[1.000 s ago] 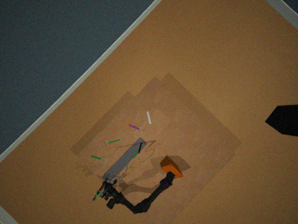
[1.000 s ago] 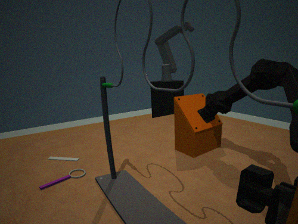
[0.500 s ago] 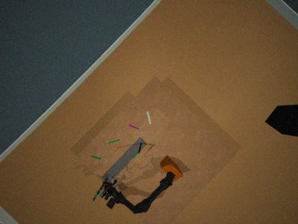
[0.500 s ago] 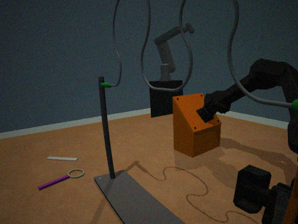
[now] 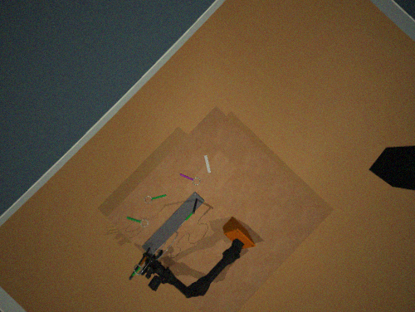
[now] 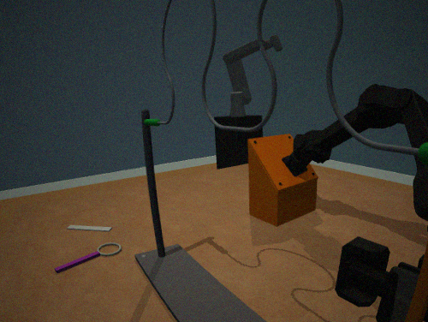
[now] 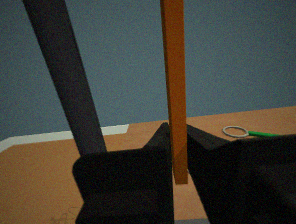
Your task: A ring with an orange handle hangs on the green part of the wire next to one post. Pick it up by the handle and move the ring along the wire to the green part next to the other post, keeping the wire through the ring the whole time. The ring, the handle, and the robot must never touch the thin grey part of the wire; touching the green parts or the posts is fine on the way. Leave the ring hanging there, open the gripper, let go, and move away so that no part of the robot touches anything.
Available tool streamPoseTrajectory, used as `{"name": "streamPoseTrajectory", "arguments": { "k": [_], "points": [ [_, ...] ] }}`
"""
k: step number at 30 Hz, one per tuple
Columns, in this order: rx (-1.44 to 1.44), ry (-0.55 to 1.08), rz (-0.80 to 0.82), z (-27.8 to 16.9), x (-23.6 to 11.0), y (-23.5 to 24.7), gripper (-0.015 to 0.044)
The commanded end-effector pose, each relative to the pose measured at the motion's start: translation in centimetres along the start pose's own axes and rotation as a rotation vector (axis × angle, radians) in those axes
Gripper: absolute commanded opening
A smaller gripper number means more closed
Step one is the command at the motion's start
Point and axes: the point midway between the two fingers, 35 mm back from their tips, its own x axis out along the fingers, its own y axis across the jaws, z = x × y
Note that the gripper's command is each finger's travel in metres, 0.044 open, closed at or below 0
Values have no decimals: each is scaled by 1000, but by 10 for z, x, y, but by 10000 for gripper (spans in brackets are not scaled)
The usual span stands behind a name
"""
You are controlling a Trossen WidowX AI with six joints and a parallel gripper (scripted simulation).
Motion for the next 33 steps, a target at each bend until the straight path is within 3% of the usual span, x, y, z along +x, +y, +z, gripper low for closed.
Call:
{"name": "streamPoseTrajectory", "arguments": {
  "k": [1,9,33],
  "points": [
    [-5,3,1,0,0,0,-150],
    [-5,35,1,0,-4,-2,-150],
    [-18,464,-5,15,-55,-27,-150]
  ]
}}
